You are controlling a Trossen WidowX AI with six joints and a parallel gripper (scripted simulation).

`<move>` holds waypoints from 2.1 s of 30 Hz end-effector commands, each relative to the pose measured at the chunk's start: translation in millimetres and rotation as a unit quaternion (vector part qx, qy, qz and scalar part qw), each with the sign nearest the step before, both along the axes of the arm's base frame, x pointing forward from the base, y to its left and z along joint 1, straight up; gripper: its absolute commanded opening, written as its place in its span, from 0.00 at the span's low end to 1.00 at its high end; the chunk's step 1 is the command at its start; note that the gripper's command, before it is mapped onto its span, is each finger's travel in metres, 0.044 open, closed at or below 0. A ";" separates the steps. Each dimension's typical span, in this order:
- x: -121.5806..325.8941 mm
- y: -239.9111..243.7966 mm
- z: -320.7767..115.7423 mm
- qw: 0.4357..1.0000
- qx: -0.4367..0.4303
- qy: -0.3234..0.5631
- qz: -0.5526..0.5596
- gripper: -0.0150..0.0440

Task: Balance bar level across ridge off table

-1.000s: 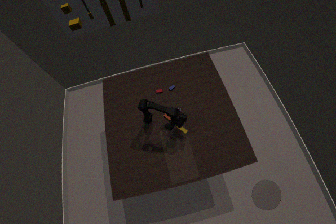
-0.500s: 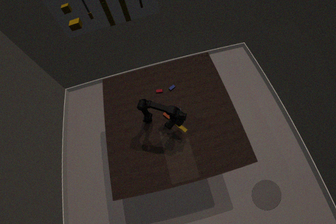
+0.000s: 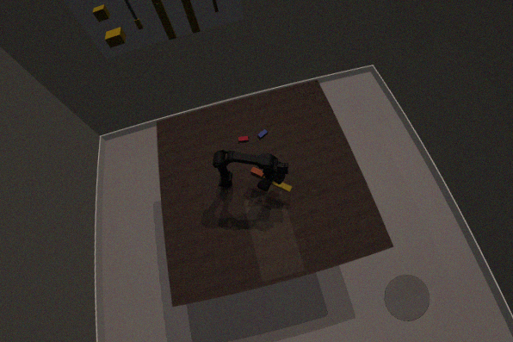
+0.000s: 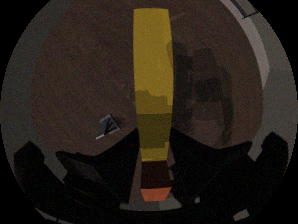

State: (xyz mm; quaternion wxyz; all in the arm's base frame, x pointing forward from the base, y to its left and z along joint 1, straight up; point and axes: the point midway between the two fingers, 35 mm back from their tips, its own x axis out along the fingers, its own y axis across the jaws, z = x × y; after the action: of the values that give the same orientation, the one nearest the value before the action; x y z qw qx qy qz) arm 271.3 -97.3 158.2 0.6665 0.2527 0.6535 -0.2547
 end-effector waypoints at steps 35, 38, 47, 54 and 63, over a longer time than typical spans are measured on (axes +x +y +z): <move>66.2 111.4 4.6 0.972 0.000 -0.005 0.236 0.25; 66.5 111.6 2.3 0.972 0.000 -0.005 0.236 0.25; 68.2 112.8 -11.7 0.972 0.000 -0.005 0.236 0.25; 68.3 112.8 -23.1 0.972 0.000 -0.005 0.236 0.25; 67.6 112.8 -37.4 0.972 0.000 -0.005 0.236 0.25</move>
State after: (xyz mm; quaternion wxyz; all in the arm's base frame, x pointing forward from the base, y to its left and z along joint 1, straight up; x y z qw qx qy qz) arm 339.8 14.7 126.9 0.7124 0.0907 0.6900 -0.0903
